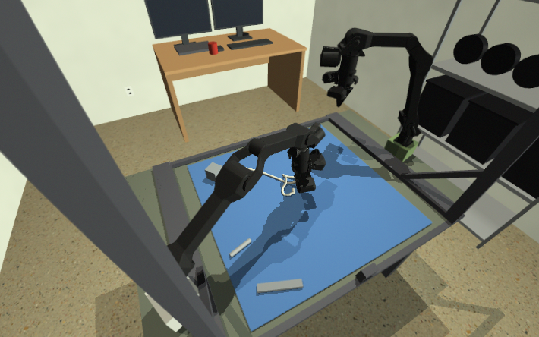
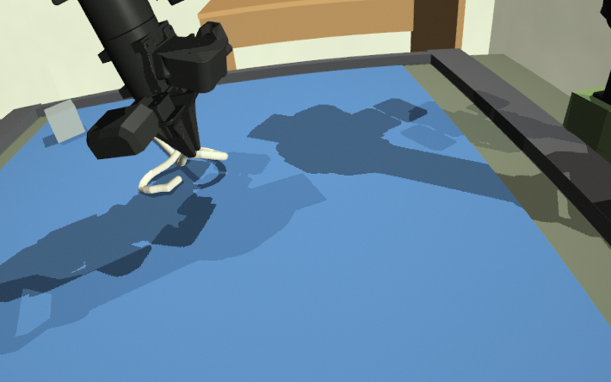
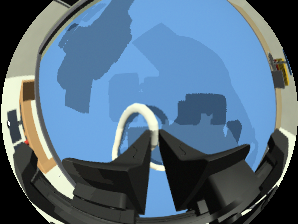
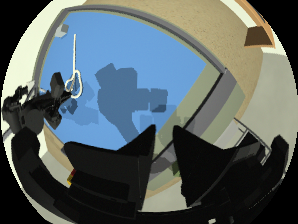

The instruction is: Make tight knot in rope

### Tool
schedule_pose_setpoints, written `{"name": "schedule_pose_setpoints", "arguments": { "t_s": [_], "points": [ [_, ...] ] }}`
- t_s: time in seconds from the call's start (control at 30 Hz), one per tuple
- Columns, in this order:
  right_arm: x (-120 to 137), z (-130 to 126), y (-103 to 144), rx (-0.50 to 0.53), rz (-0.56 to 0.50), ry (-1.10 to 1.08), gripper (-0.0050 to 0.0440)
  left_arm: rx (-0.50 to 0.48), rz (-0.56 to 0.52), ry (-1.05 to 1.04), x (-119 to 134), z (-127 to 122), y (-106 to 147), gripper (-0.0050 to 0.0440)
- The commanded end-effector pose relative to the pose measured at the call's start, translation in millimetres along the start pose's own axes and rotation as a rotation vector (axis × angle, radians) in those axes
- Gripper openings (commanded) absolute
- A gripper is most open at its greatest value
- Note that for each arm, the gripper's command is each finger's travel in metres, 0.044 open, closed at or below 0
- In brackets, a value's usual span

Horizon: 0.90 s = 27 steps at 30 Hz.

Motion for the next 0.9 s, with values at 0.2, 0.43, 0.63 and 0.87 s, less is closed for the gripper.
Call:
{"name": "schedule_pose_setpoints", "arguments": {
  "t_s": [0.2, 0.43, 0.63, 0.87],
  "points": [
    [2.3, -2.1, 7.7, -0.012, -0.021, 0.002, 0.0085, -0.005, -0.008, 0.003, 1.6, -1.7, 18.0, 0.0035],
    [2.3, -2.1, 7.7, -0.012, -0.021, 0.002, 0.0085, 0.001, -0.006, 0.003, 4.6, -4.9, 18.8, 0.0035],
    [2.3, -2.1, 7.7, -0.012, -0.021, 0.002, 0.0085, 0.002, -0.005, 0.003, 10.4, -11.7, 20.1, 0.0035],
    [2.3, -2.1, 7.7, -0.012, -0.021, 0.002, 0.0085, 0.002, -0.005, 0.003, 13.1, -14.8, 20.8, 0.0035]
  ]
}}
Point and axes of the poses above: on each arm, the point midway between the two fingers, 35 mm back from their tips, its own y axis back along the fingers, its own z axis across the jaws, x = y × z, the point moved 8 cm from there along y, back along the fingers, and after that the axes turned 9 degrees about -y, right-handed, at the moved point
